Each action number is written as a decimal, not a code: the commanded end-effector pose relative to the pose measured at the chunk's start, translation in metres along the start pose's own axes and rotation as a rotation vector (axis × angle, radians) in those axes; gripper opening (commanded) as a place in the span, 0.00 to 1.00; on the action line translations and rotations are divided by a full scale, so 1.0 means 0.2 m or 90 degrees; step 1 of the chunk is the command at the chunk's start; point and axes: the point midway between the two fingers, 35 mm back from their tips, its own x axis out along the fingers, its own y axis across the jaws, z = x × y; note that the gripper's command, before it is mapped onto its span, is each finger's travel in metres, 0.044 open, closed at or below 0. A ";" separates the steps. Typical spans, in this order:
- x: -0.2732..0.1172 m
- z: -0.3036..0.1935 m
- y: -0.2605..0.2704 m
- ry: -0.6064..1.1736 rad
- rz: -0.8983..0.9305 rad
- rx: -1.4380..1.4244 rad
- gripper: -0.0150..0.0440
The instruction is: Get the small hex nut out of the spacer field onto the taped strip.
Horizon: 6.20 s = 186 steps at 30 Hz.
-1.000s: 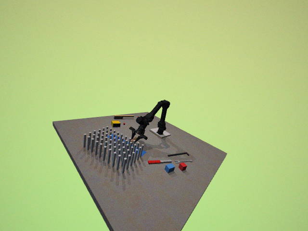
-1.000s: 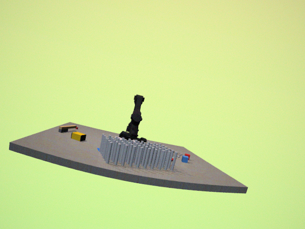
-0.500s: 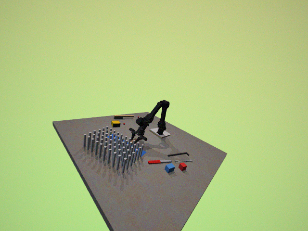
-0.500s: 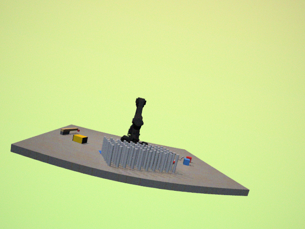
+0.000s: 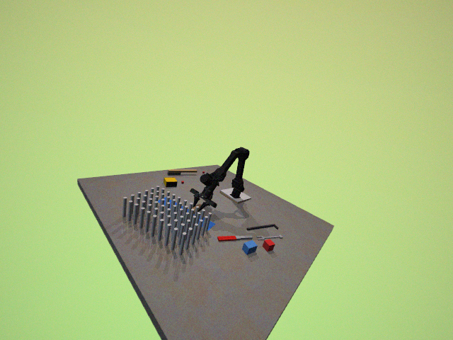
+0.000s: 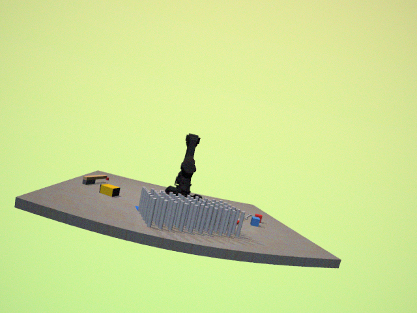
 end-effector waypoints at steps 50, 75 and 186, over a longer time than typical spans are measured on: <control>-0.10 0.14 -0.01 -0.002 0.000 0.000 0.25; -0.15 0.21 -0.01 -0.003 0.000 0.000 0.25; -0.33 0.50 -0.01 -0.006 -0.001 -0.001 0.25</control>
